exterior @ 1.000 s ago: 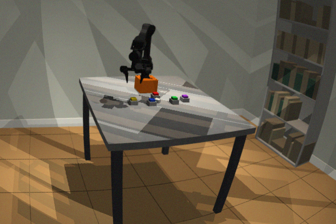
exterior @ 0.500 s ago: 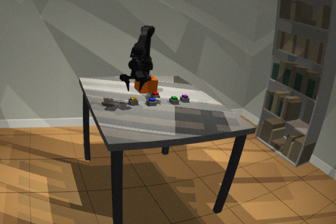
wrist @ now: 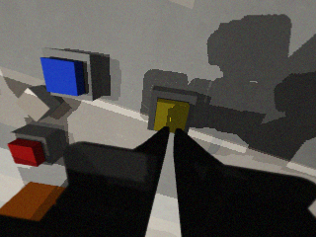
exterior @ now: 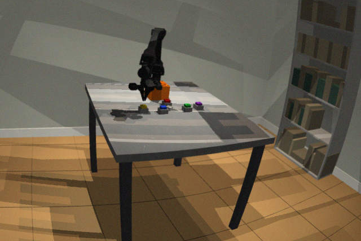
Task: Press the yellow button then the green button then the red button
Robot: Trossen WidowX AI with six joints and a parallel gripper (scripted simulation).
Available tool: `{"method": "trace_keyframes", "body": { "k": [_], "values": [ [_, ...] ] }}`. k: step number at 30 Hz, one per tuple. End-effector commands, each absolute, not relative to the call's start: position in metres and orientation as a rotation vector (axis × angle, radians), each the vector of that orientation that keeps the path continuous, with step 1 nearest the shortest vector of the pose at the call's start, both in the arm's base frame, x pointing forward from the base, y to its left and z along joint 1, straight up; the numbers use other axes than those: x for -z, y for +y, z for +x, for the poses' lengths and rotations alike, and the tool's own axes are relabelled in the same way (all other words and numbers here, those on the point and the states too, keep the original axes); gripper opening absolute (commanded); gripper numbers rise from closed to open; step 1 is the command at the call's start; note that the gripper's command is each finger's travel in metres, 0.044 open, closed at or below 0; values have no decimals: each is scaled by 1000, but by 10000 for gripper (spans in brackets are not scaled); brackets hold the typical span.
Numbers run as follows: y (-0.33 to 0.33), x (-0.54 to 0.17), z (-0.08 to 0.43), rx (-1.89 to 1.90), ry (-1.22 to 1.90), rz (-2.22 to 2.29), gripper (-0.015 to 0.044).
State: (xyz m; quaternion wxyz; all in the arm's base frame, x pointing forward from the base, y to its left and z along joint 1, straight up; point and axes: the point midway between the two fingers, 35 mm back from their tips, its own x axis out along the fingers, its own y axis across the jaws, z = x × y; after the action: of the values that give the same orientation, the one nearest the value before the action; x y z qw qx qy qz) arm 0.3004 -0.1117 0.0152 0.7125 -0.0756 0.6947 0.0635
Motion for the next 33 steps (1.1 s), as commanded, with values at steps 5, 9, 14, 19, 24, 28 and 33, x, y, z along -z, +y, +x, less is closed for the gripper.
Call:
{"method": "trace_keyframes", "body": {
  "k": [5,9,14,19,24,28,33],
  "values": [
    [-111,-12,301,-148,1538,-170,20],
    [-112,-5,301,-148,1538,-170,20],
    [-112,3,302,-148,1538,-170,20],
    [-112,11,302,-148,1538,-170,20],
    [-112,19,302,-148,1538,-170,20],
    [-112,20,301,-148,1538,-170,20],
    [-112,20,301,-148,1538,-170,20]
  ]
}}
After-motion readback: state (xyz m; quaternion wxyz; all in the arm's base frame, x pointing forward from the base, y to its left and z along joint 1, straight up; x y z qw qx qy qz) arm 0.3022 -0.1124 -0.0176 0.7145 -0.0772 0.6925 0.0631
